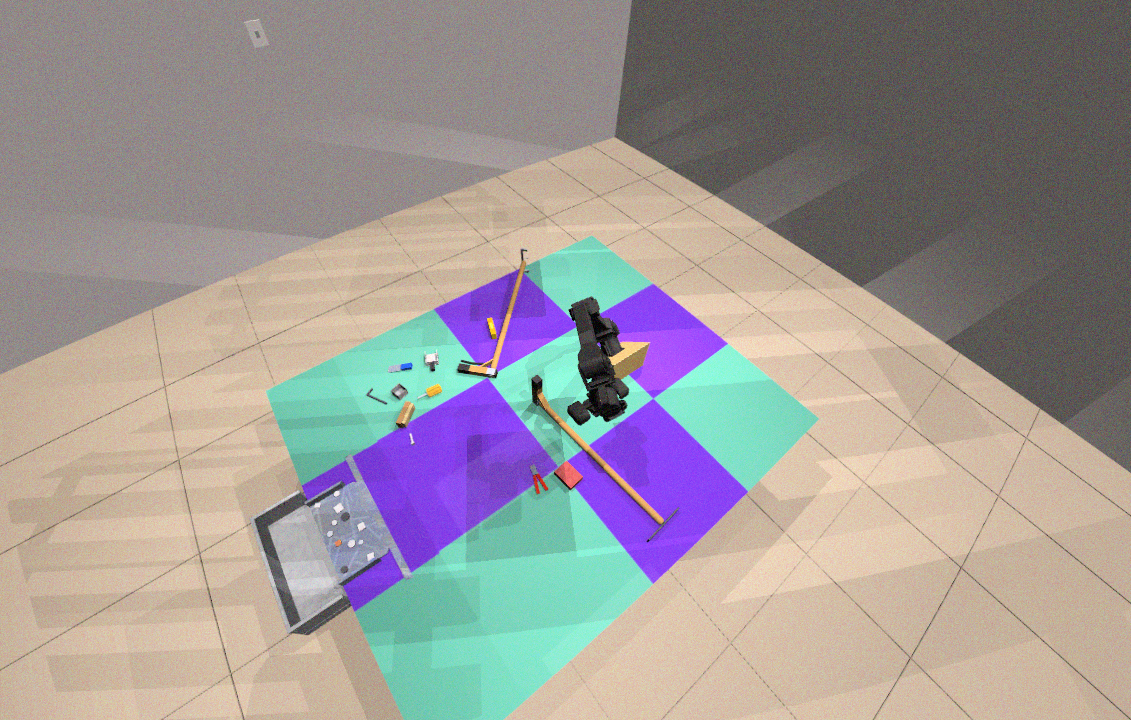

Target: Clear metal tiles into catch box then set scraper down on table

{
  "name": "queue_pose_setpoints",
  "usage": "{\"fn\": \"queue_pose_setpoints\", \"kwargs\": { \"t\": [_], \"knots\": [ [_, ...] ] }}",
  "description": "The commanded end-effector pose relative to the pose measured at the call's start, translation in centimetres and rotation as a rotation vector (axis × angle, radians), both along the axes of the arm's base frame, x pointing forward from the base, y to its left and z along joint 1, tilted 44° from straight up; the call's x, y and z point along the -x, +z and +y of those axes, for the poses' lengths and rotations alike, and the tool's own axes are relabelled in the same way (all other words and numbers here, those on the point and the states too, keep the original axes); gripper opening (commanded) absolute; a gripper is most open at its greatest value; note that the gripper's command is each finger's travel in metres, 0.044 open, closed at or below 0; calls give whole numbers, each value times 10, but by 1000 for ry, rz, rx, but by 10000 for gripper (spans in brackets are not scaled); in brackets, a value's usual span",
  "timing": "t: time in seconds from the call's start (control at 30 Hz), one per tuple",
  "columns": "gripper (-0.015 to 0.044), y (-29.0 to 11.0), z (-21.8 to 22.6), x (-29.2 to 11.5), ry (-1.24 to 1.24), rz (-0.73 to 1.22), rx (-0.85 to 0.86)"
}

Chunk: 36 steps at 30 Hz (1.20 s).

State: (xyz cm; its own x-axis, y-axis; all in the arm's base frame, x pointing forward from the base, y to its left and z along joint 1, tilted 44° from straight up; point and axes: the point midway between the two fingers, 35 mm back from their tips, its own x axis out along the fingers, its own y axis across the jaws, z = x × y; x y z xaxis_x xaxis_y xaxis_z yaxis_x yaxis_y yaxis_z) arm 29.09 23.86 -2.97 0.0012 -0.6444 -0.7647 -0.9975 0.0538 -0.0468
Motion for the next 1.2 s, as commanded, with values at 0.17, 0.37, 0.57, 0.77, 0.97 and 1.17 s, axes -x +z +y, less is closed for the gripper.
{"fn": "queue_pose_setpoints", "kwargs": {
  "t": [0.17,0.37,0.57,0.77,0.97,1.17],
  "knots": [
    [0,-13,6,23,62,90,37],
    [0,-20,2,22,62,89,37],
    [0,-32,-6,19,62,89,36],
    [0,-44,-15,18,63,88,36],
    [0,-55,-24,16,63,88,36],
    [0,-66,-33,16,63,87,36]
  ]
}}
